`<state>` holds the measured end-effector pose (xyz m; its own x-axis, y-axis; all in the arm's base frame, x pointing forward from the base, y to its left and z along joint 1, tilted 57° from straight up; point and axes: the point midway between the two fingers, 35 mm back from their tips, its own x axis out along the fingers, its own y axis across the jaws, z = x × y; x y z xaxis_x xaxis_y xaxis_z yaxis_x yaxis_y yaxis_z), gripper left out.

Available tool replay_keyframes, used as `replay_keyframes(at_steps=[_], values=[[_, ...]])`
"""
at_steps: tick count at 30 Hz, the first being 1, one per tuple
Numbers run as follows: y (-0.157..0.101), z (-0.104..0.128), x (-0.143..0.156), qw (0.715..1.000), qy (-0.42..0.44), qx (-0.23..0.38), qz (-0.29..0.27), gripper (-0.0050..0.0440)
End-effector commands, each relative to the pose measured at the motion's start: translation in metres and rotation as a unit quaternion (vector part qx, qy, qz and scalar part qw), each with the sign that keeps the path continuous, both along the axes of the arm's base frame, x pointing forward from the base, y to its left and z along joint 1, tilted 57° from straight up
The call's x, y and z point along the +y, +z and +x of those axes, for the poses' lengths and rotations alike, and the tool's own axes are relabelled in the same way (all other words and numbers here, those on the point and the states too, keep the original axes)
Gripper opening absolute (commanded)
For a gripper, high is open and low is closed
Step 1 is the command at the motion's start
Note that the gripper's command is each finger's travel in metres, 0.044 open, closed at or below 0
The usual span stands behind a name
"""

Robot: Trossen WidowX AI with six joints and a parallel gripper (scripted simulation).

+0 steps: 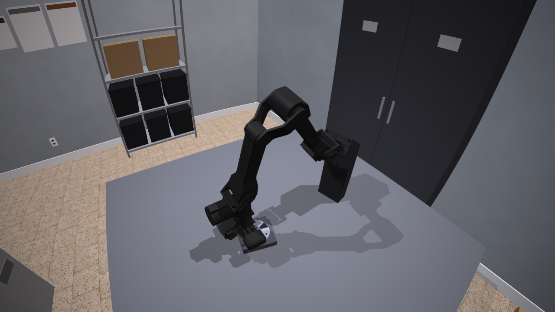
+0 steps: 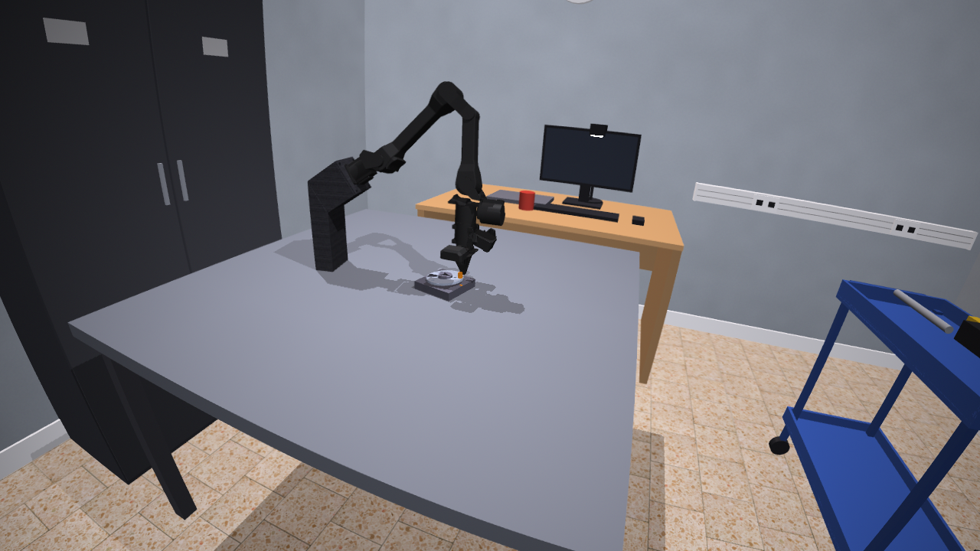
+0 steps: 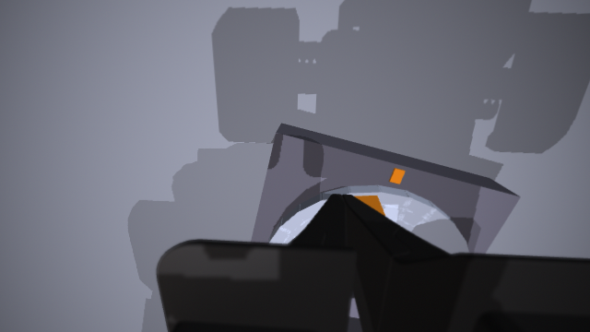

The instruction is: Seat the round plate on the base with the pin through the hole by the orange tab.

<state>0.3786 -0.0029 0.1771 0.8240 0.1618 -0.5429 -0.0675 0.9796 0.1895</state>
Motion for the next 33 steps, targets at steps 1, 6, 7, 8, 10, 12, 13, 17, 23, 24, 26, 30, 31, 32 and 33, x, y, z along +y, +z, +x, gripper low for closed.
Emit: replay_keyframes(at_steps=[1, 6, 7, 8, 10, 12, 13, 17, 23, 24, 26, 30, 31, 32, 33], values=[[0.0067, 0.0009, -0.0035, 1.0, -0.001, -0.008, -0.003, -0.005], [0.0059, 0.0017, -0.0048, 1.0, -0.001, -0.007, -0.003, -0.005], [0.006, 0.0017, -0.005, 1.0, -0.001, -0.007, -0.002, -0.005], [0.0061, 0.0016, -0.0054, 1.0, -0.001, -0.007, -0.003, -0.005], [0.005, 0.0019, -0.006, 1.0, -0.001, -0.006, -0.003, -0.005], [0.0051, 0.0019, -0.0065, 1.0, -0.001, -0.006, -0.003, -0.005], [0.0052, 0.0019, -0.0068, 1.0, -0.001, -0.006, -0.003, -0.005], [0.0054, 0.0019, -0.0079, 1.0, -0.001, -0.006, -0.003, -0.005], [0.0044, 0.0023, -0.0089, 1.0, -0.001, -0.005, -0.003, -0.005], [0.0048, 0.0023, -0.0092, 1.0, -0.001, -0.006, -0.003, -0.005], [0.0049, 0.0023, -0.01, 1.0, -0.001, -0.006, -0.003, -0.005], [0.0049, 0.0024, -0.0111, 1.0, -0.001, -0.006, -0.003, -0.005], [0.0047, 0.0025, -0.0113, 1.0, -0.001, -0.006, -0.003, -0.005], [0.0044, 0.0027, -0.0116, 1.0, -0.001, -0.005, -0.003, -0.005], [0.0046, 0.0026, -0.0119, 1.0, -0.001, -0.006, -0.003, -0.005]])
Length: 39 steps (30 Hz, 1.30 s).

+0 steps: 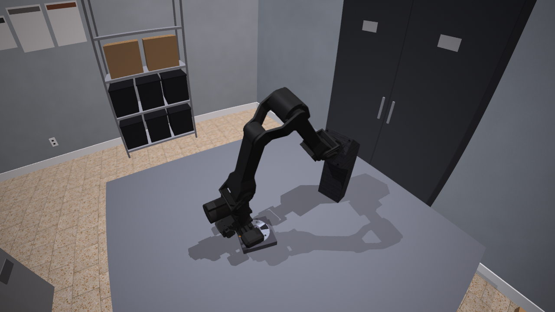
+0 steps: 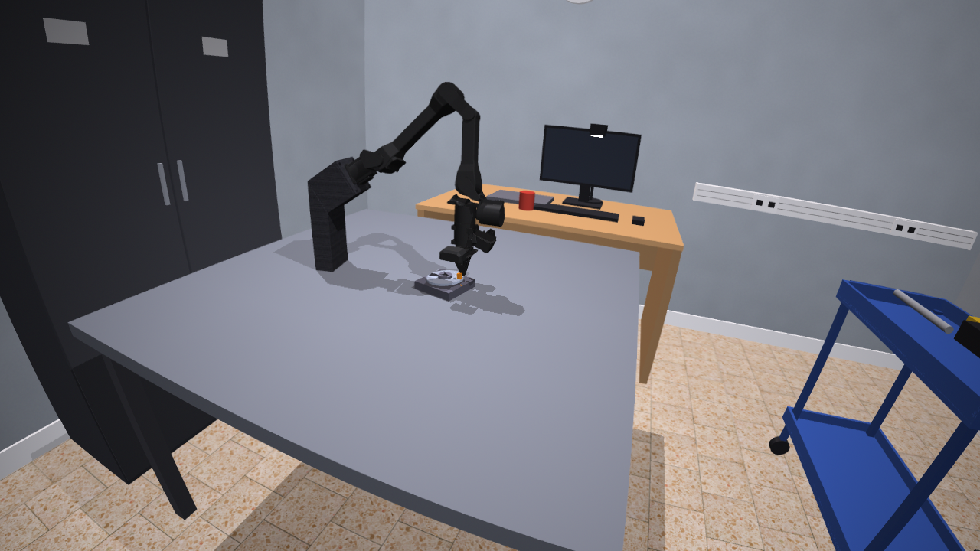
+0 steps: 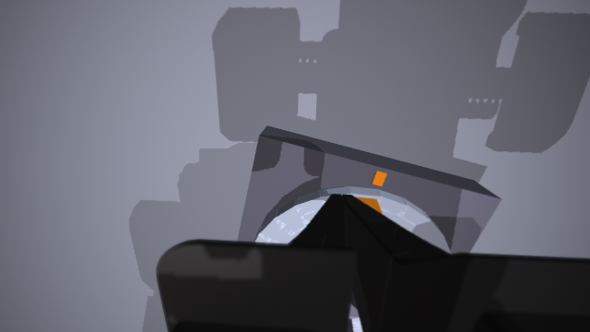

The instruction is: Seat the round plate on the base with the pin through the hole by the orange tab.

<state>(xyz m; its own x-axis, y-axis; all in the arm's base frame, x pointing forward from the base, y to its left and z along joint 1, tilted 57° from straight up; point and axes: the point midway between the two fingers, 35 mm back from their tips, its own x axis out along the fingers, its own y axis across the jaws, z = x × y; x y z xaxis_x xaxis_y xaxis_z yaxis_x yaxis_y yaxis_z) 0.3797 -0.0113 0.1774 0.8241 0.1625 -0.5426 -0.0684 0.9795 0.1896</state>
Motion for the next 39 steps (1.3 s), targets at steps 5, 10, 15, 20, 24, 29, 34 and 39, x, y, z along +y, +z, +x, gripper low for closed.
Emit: replay_keyframes(at_steps=[5, 10, 15, 20, 24, 29, 34, 39], values=[[0.005, 0.001, -0.004, 1.0, -0.002, -0.006, -0.003, -0.005], [0.004, 0.002, -0.006, 1.0, -0.002, -0.005, -0.003, -0.005], [0.003, 0.003, -0.007, 1.0, -0.002, -0.006, -0.003, -0.005], [0.003, 0.004, -0.007, 1.0, -0.001, -0.006, -0.002, -0.005], [0.005, 0.004, -0.007, 1.0, -0.001, -0.01, -0.003, -0.005], [0.002, 0.006, -0.007, 1.0, 0.0, -0.008, -0.003, -0.005], [0.016, -0.013, -0.011, 1.0, -0.001, -0.012, -0.004, -0.005], [0.023, -0.03, -0.013, 1.0, -0.001, -0.01, -0.004, -0.005]])
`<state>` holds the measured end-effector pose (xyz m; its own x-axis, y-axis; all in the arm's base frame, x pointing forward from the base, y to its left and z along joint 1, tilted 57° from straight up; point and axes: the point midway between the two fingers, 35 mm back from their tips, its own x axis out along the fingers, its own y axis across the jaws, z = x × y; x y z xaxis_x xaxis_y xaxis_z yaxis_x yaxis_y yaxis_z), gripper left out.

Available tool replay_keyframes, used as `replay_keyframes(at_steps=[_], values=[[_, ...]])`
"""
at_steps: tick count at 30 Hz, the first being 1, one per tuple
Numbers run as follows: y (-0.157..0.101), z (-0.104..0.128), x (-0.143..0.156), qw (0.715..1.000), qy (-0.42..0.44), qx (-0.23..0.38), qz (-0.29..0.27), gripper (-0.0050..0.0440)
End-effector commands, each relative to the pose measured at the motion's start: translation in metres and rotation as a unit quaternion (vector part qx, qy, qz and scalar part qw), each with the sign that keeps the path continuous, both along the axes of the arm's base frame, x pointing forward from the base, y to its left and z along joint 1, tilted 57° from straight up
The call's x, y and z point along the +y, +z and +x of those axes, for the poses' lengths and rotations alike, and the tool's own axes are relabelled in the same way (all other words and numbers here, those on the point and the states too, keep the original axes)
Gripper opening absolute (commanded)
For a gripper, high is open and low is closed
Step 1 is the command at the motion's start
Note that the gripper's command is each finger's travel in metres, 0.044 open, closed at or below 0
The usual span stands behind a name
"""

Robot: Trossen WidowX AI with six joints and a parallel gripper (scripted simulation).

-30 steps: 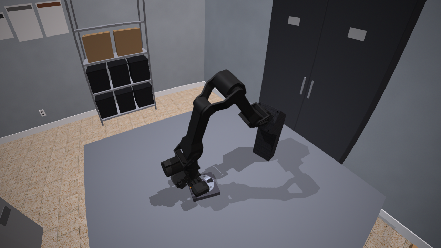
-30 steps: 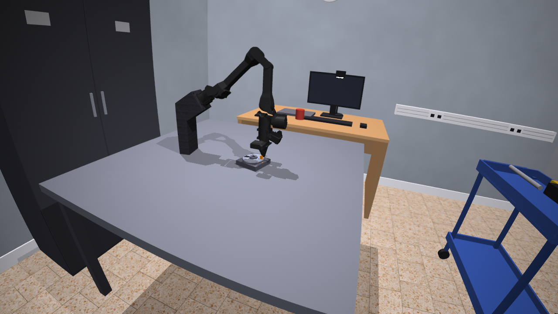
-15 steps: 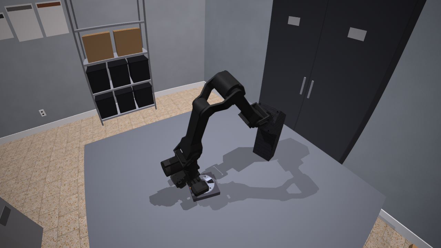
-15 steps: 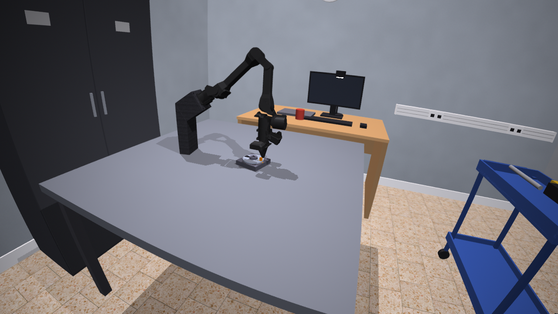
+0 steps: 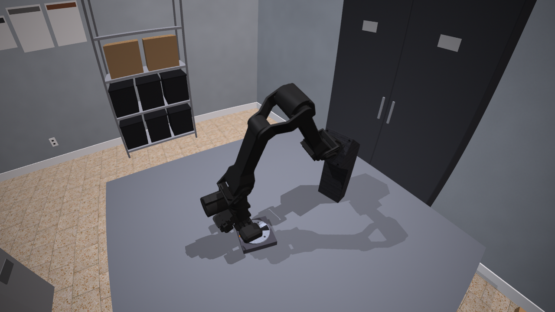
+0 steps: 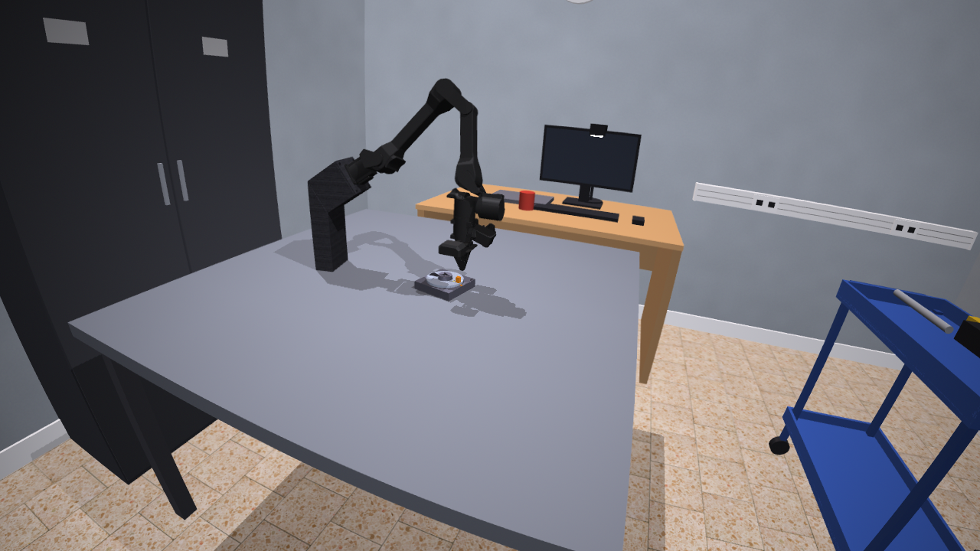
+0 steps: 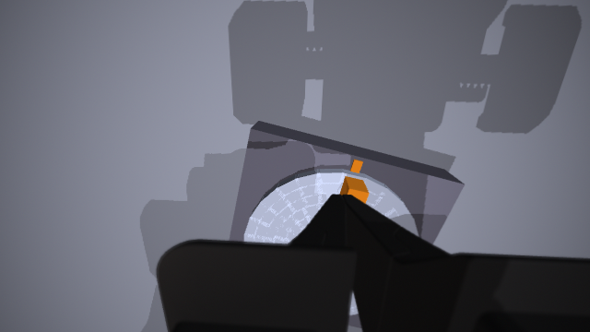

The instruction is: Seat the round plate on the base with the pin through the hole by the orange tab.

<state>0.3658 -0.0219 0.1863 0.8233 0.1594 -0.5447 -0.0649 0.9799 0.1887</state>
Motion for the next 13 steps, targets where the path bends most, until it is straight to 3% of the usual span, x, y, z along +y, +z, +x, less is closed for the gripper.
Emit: replay_keyframes(at_steps=[1, 13], values=[[0.0205, -0.0192, -0.0035, 1.0, 0.001, -0.015, -0.004, -0.005], [0.0155, -0.0128, -0.0023, 1.0, -0.001, -0.011, -0.002, -0.005]])
